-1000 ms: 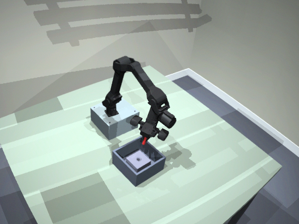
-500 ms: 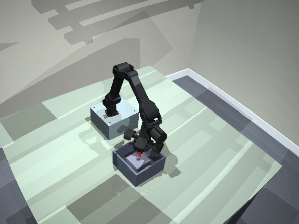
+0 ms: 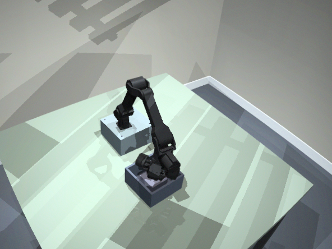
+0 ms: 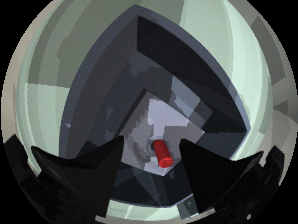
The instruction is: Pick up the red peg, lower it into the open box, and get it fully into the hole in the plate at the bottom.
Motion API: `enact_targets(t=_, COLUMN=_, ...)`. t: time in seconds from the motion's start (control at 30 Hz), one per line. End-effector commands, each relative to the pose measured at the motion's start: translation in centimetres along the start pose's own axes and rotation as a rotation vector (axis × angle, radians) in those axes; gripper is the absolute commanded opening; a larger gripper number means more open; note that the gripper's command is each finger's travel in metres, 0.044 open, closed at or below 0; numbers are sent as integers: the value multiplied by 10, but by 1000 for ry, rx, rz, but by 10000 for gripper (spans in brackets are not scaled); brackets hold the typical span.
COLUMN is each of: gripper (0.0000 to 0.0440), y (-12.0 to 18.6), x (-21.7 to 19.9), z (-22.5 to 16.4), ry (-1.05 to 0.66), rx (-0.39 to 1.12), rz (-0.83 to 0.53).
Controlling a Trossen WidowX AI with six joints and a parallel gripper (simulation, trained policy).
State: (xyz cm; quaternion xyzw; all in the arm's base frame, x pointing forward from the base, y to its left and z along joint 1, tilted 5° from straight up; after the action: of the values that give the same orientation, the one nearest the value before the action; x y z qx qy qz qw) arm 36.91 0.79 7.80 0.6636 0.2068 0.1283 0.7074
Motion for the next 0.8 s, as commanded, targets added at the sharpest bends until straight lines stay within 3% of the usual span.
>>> enact_targets(t=0.0, gripper=324, y=2, x=9, z=8, ry=3, rx=22, rz=19)
enact_targets(t=0.23, gripper=436, y=8, x=27, z=22, ry=5, rx=59, rz=75)
enact_targets(t=0.57, gripper=440, y=22, x=56, z=34, ry=25, rx=82, rz=213)
enact_targets(t=0.77, gripper=440, y=23, x=56, z=34, ry=25, rx=82, rz=214)
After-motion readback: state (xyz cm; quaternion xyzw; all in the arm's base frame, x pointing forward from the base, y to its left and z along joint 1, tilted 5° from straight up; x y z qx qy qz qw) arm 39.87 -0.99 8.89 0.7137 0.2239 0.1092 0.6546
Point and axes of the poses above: the point midway between the two fingers, 35 mm back from their tips, its own y axis back along the fingers, its own x axis across the jaws, z = x × y, the point moved 9 cm from there along y, back along the fingers, and after that the axes turned 14 degrees about -y, right-handed, at the moved point
